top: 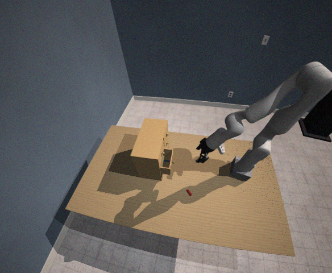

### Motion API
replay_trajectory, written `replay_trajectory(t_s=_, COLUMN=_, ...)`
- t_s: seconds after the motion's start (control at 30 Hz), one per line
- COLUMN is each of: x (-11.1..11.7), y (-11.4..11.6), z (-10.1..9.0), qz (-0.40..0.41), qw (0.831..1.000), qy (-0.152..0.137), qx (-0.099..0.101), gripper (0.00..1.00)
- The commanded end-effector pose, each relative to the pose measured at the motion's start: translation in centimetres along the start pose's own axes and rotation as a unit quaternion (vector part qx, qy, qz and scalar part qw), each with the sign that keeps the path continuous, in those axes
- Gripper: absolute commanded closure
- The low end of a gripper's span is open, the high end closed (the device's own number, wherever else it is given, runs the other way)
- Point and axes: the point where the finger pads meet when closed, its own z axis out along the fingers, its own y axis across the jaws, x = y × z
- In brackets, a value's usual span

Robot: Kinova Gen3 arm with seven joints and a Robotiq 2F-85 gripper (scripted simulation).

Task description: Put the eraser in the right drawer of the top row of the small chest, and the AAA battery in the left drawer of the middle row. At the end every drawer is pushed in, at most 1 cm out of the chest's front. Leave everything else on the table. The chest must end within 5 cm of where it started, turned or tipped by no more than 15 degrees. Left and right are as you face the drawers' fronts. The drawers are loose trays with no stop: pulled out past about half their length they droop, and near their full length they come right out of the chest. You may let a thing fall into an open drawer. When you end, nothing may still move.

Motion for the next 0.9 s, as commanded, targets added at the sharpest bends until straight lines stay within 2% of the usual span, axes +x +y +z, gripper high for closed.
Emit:
replay_trajectory(t_s=0.0, x=0.3, y=0.0, z=0.4, qz=0.000, qw=1.000, qy=-0.002, qx=0.001, gripper=0.00)
replay_trajectory(t_s=0.3, x=0.0, y=-0.1, z=1.2, qz=0.000, qw=1.000, qy=-0.023, qx=0.002, gripper=0.00)
replay_trajectory(t_s=0.87, x=-0.1, y=0.0, z=1.9, qz=0.000, qw=0.999, qy=-0.041, qx=0.000, gripper=0.00)
